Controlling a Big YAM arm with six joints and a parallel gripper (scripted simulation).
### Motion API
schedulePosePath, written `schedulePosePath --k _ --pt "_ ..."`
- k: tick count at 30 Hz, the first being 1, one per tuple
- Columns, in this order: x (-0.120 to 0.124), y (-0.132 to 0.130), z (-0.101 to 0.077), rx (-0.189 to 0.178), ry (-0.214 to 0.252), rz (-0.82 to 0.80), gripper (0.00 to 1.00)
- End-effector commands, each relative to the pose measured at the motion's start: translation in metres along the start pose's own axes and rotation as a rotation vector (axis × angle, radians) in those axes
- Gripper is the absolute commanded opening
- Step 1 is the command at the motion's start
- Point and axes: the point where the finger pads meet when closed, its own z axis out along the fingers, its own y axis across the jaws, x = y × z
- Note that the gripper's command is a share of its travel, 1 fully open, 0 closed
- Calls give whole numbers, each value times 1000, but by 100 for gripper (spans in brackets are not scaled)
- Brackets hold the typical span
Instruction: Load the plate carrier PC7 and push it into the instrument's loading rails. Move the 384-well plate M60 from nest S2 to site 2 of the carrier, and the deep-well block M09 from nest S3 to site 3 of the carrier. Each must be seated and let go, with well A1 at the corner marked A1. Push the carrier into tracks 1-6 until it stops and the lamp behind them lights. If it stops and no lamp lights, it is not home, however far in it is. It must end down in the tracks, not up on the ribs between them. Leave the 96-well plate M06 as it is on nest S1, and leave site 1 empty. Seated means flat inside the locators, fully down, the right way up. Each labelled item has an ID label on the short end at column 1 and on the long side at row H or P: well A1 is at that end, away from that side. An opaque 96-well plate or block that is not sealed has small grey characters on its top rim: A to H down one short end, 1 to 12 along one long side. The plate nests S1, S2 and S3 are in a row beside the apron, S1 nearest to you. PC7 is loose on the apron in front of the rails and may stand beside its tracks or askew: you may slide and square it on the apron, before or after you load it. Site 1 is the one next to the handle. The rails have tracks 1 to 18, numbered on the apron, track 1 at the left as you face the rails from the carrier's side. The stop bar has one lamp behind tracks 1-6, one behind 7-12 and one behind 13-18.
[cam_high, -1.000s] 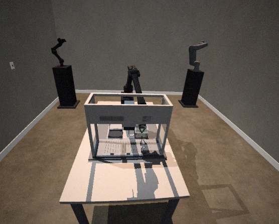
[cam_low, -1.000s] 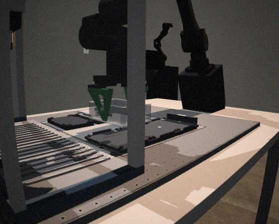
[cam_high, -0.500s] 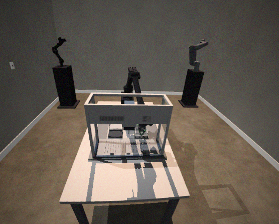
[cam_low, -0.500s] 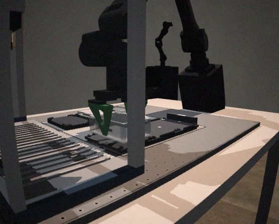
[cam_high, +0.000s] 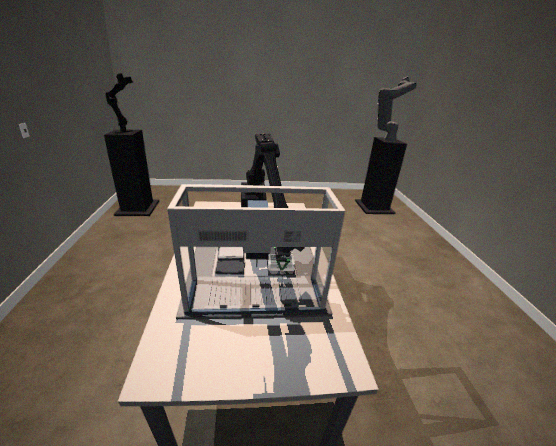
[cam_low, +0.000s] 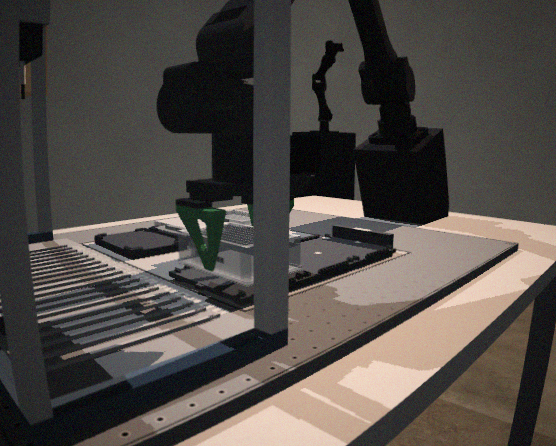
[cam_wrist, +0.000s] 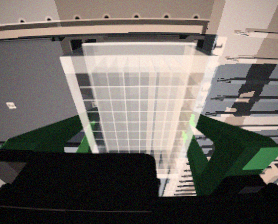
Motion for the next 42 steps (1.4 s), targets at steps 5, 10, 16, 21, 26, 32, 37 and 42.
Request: schedulePosePath --k 5,10,16,21,26,32,37,42 --pt "-3 -19 -17 44 -14 1 0" --pt "3 -13 0 19 -7 -1 0" --pt "3 -11 3 20 -7 -1 0" --pt "4 -8 5 15 -6 -2 0" --pt "4 -9 5 17 -7 -1 0" --pt "4 -9 7 17 -7 -1 0" --pt "4 -10 6 20 -7 -1 0" --pt "4 -8 8 16 -6 -1 0"
